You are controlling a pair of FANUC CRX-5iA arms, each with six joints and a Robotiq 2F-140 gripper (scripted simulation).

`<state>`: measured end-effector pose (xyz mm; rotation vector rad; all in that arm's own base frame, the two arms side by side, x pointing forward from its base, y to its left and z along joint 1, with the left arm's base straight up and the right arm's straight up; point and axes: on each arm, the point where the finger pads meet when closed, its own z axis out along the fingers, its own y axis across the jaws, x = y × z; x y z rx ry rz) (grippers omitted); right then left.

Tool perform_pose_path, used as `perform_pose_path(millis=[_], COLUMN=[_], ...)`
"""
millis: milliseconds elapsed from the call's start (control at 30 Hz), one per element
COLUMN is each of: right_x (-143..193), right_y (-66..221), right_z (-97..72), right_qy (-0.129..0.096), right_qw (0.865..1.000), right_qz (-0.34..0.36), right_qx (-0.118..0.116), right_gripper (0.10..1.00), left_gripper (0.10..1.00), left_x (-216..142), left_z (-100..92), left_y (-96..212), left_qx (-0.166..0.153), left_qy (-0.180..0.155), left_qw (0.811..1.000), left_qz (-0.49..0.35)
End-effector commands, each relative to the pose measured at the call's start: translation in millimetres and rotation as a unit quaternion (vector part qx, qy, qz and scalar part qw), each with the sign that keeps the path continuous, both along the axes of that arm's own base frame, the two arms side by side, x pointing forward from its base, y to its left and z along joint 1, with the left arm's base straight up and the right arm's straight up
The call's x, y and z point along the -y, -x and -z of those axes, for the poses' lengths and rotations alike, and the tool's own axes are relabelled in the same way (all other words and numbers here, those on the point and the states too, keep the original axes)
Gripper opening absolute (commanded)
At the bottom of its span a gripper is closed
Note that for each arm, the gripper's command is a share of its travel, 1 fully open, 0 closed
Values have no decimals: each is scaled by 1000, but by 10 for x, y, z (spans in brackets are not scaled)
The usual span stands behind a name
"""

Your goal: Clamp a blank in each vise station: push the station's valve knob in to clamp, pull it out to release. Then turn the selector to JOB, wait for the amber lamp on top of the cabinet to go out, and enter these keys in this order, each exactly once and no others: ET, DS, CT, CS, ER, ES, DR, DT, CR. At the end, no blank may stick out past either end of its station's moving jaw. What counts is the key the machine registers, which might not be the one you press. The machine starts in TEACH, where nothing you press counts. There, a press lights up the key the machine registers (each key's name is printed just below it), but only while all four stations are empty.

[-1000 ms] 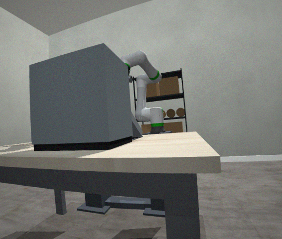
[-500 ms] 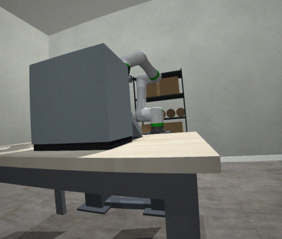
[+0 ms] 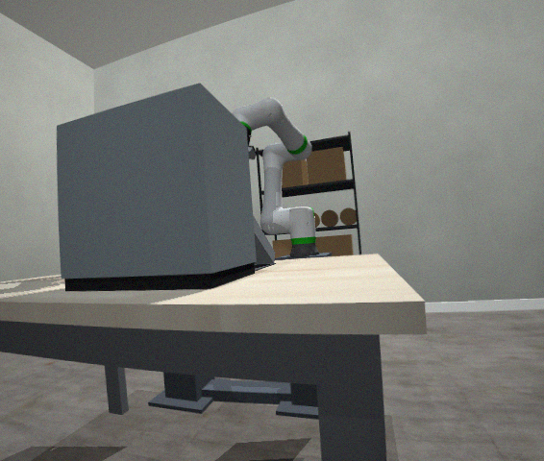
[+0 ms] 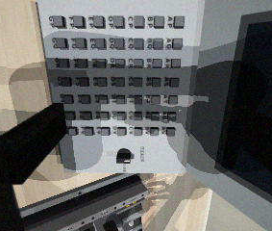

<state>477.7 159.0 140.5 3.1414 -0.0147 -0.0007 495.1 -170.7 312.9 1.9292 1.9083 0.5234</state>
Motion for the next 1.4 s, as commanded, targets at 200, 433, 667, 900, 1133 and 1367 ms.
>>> perform_pose_path(millis=[200, 433, 667, 900, 1133, 1367], right_x=[-1, -1, -1, -1, -1, -1], right_y=[-5, -5, -5, -5, -5, -5], right_z=[17, 31, 47, 61, 77, 89], right_qy=[0, 0, 0, 0, 0, 0], right_qw=[1000, 1000, 1000, 1000, 1000, 1000], right_qz=[0, 0, 0, 0, 0, 0], right_qx=[1, 1, 1, 1, 1, 1], right_gripper=[99, 99, 99, 99, 99, 99], left_gripper=[1000, 1000, 1000, 1000, 1000, 1000], left_x=[2, 2, 2, 2, 2, 2], left_z=[-10, -10, -10, -10, -10, -10], left_y=[-3, -3, -3, -3, -3, -3], left_qx=[1, 1, 1, 1, 1, 1], left_qy=[0, 0, 0, 0, 0, 0], left_qw=[1000, 1000, 1000, 1000, 1000, 1000], left_qz=[0, 0, 0, 0, 0, 0])
